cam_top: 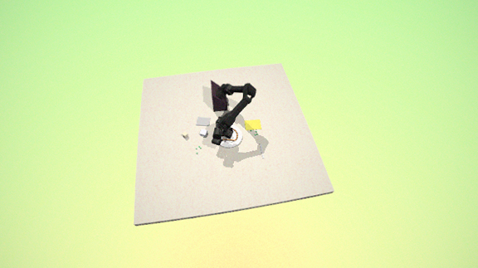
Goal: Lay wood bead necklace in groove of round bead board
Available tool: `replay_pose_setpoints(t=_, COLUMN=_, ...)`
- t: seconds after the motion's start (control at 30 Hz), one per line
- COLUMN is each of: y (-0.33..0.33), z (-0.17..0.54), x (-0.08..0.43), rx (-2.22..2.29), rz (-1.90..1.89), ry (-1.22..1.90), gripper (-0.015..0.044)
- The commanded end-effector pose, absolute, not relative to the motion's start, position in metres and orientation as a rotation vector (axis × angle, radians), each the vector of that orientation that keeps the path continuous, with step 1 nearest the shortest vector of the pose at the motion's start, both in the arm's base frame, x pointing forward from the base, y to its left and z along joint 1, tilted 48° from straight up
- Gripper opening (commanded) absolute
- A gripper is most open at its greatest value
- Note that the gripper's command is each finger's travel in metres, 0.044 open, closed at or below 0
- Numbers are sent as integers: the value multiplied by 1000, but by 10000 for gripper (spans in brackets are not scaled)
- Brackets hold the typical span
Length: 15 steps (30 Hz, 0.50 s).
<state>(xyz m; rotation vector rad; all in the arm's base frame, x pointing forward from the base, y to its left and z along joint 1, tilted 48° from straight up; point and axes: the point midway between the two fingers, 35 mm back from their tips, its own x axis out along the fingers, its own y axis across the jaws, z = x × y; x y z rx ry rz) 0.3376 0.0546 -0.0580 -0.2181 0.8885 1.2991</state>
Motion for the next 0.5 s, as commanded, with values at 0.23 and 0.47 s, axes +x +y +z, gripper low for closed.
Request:
replay_pose_setpoints(t=0.23, y=51, z=-55, x=337, rx=-214, rz=1297, ry=889, gripper=440)
replay_pose_setpoints(t=0.47, y=51, z=-55, x=337, rx=-214, rz=1297, ry=889, gripper=440)
